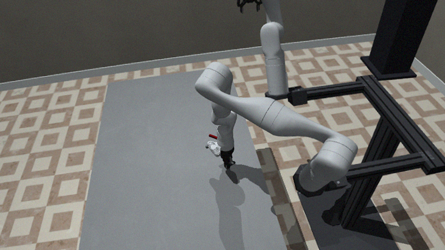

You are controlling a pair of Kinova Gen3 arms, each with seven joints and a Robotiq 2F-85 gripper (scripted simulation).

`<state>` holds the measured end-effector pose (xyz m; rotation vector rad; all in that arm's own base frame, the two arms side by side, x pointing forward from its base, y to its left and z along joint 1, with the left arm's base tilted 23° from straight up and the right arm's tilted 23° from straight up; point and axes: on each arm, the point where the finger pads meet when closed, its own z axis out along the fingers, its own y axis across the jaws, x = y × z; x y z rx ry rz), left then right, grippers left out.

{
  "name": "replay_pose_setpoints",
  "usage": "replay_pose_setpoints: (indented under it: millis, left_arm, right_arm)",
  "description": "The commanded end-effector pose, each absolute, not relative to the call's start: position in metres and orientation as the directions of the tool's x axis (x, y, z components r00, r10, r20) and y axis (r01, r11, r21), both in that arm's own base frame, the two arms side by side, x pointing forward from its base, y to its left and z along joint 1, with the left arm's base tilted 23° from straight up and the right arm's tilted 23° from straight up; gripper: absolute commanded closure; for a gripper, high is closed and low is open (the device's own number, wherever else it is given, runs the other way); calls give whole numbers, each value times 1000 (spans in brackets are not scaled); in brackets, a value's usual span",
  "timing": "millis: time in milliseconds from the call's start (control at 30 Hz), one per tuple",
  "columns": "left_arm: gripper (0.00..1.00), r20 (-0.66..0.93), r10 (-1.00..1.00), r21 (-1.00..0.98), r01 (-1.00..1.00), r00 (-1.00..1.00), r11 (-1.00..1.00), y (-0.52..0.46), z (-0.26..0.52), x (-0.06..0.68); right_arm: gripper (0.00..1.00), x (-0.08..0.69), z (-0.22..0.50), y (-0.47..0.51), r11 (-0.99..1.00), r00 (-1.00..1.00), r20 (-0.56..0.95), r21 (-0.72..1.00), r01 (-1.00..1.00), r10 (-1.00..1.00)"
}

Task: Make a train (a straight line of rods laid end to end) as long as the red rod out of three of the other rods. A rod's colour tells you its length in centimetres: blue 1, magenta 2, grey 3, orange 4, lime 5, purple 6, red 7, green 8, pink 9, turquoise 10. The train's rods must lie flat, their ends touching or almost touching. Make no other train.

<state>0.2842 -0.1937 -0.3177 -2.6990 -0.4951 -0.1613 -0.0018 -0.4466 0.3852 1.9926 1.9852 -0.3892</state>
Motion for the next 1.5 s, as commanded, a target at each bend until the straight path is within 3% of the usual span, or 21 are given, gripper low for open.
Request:
replay_pose_setpoints:
  millis: [0,833,1467]
  left_arm:
    - [827,180,318,-354,363,931,-862,-195,-317,285]
    - [827,180,318,-354,363,931,-862,-196,-314,285]
    - [827,180,318,-354,363,931,-862,-233,-227,280]
  right_arm:
    - [2,-2,386,-447,1,8,-397,22,1000,918]
    - [2,-2,386,-447,1,8,-397,22,1000,918]
    - [2,-2,386,-447,1,8,-397,22,1000,918]
